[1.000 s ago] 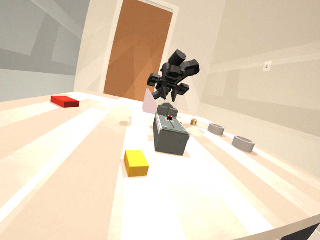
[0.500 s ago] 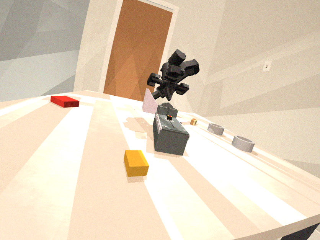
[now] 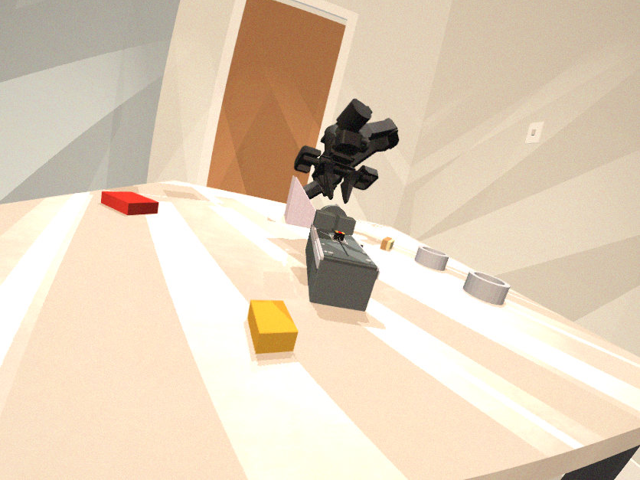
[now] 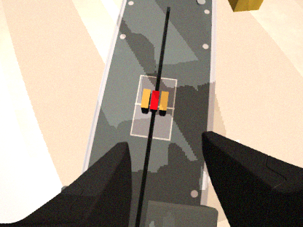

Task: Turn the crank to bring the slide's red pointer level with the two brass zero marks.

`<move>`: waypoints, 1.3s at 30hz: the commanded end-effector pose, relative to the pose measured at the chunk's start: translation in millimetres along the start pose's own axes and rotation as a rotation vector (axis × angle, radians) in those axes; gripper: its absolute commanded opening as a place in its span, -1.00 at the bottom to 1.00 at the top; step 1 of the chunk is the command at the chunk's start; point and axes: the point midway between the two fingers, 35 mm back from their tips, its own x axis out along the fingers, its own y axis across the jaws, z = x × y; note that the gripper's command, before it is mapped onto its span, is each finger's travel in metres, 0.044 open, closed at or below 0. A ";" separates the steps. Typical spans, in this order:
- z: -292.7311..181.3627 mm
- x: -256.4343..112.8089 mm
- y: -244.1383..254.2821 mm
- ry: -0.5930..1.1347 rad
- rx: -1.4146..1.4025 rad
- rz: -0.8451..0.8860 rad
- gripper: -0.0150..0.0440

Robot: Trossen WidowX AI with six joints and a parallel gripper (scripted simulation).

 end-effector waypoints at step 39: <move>0.0 0.0 -0.1 0.000 0.000 0.000 -0.49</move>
